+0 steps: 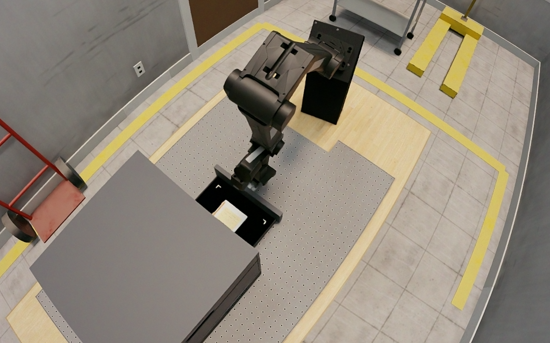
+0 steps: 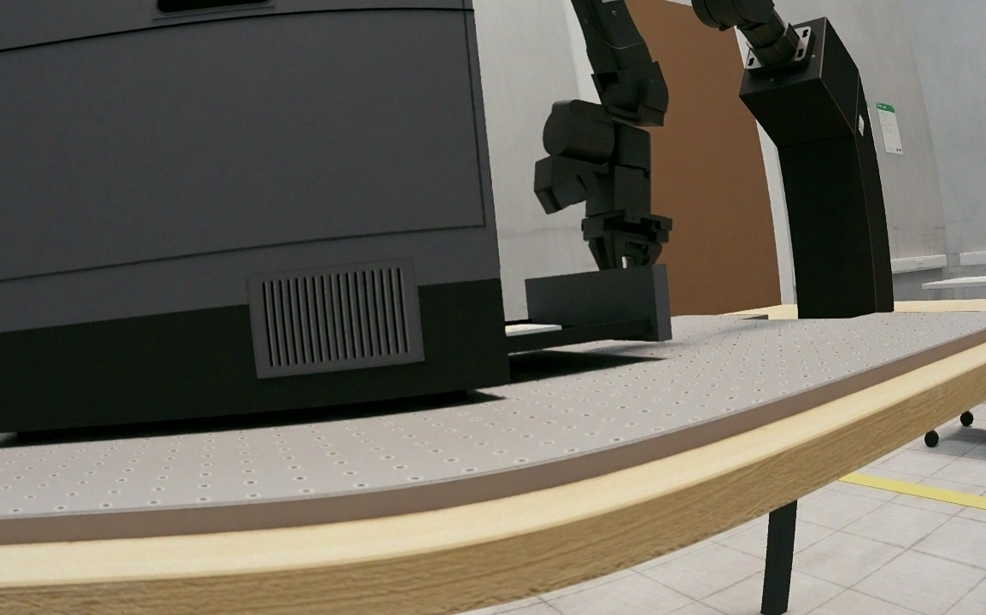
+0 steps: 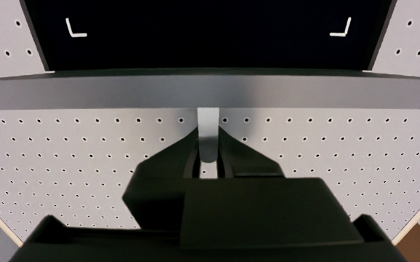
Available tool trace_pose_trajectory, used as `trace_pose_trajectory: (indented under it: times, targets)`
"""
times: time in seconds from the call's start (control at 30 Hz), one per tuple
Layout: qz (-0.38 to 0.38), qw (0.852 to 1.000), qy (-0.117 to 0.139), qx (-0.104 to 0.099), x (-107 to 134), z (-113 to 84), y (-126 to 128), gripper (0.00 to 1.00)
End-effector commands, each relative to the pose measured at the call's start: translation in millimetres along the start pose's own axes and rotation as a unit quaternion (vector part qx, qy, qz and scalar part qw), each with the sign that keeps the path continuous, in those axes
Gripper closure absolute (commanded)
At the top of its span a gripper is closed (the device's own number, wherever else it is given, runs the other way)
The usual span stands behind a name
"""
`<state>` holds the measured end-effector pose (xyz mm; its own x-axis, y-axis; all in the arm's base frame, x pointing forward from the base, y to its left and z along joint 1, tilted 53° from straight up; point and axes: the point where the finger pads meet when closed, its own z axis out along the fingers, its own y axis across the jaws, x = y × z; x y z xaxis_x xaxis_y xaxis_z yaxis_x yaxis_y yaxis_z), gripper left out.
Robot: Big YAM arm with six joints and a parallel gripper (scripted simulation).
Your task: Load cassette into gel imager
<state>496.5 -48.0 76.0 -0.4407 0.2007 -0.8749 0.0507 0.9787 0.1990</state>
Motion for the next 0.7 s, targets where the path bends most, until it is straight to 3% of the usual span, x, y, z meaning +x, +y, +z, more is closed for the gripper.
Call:
trace_pose_trajectory:
  times: [0.0, 0.67]
  targets:
    - [0.002, 0.998, -0.061, 0.006, -54.5, 0.9, -4.1, 0.92]
    - [0.001, 0.998, -0.061, 0.005, -76.1, 4.2, -4.1, 0.92]
